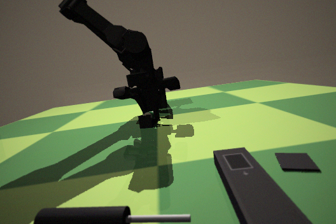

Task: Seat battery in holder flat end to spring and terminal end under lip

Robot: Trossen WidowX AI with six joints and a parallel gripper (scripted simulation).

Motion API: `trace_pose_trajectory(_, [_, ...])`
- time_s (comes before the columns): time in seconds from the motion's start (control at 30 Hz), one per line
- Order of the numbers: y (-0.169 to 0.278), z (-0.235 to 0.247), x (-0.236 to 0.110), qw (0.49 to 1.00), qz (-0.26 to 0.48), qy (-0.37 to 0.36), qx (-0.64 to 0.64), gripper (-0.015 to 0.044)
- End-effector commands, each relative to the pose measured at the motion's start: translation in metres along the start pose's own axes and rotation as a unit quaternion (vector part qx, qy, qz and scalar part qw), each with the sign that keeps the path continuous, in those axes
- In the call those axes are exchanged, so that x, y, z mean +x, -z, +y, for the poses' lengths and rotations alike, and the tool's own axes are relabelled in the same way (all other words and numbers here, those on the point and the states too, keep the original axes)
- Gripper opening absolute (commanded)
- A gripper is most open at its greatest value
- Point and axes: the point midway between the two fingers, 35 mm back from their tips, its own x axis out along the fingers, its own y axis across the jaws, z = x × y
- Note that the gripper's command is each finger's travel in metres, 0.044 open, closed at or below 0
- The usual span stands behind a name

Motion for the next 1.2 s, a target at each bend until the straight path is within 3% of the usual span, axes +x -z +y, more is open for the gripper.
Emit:
trace_pose_trajectory(0.0, [0.0059, 0.0025, 0.0018, 1.0, 0.023, -0.007, -0.003, 0.0076])
trace_pose_trajectory(1.17, [0.0032, -0.0057, 0.0023, 0.992, 0.128, -0.009, 0.007, 0.0076])
